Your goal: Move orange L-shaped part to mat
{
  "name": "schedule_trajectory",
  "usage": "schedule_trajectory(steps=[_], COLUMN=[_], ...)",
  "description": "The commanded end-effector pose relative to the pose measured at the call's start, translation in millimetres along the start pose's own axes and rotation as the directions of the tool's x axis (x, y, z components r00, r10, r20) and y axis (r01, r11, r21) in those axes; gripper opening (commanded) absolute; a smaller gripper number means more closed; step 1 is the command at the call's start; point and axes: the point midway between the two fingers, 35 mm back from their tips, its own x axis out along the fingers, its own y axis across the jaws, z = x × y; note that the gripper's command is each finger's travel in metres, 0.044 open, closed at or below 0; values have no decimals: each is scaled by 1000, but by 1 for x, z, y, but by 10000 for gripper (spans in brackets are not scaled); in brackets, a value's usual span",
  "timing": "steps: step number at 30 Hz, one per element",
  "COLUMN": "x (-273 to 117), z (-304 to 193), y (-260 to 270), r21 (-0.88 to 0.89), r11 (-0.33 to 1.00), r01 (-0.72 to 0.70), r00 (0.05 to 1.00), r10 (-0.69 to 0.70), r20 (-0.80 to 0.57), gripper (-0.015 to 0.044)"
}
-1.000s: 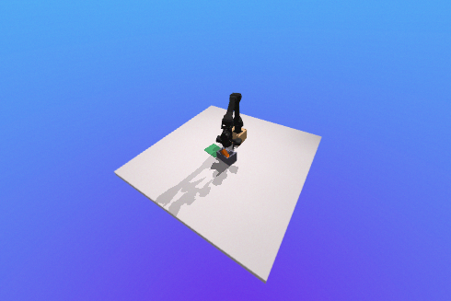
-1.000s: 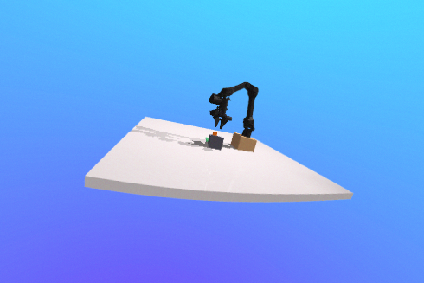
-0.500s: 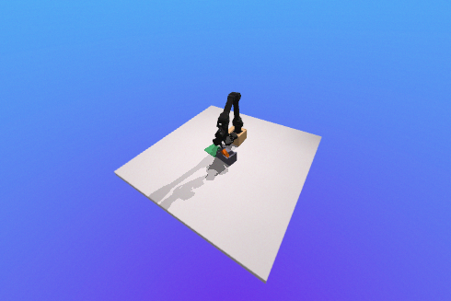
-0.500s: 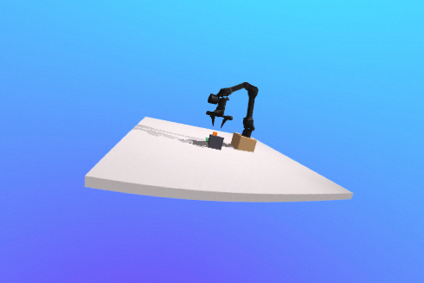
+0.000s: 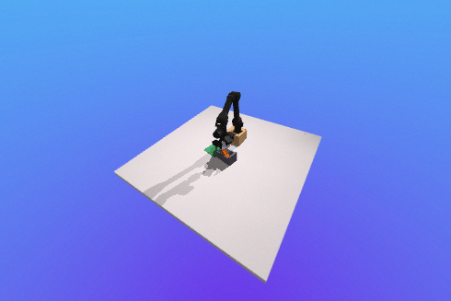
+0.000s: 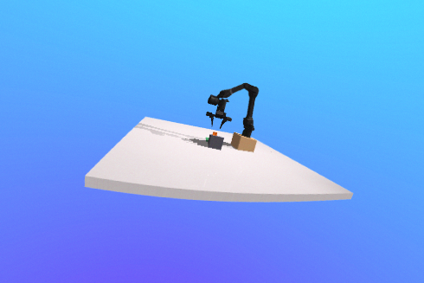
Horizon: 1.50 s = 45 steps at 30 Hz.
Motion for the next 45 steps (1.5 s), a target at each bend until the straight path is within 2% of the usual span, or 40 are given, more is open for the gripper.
schedule_trajectory(steps=[1,39,43,45], x=[15,64,60,60], z=[-2,-2,-1,-1], y=[2,3,2,2], r21=[-12,-12,-7,-7], r11=[1000,1000,1000,1000], r01=[-10,-11,-5,-5], r00=[1000,1000,1000,1000], r10=[10,11,5,5], r20=[-7,-7,-2,-2], gripper=[280,280,175,162])
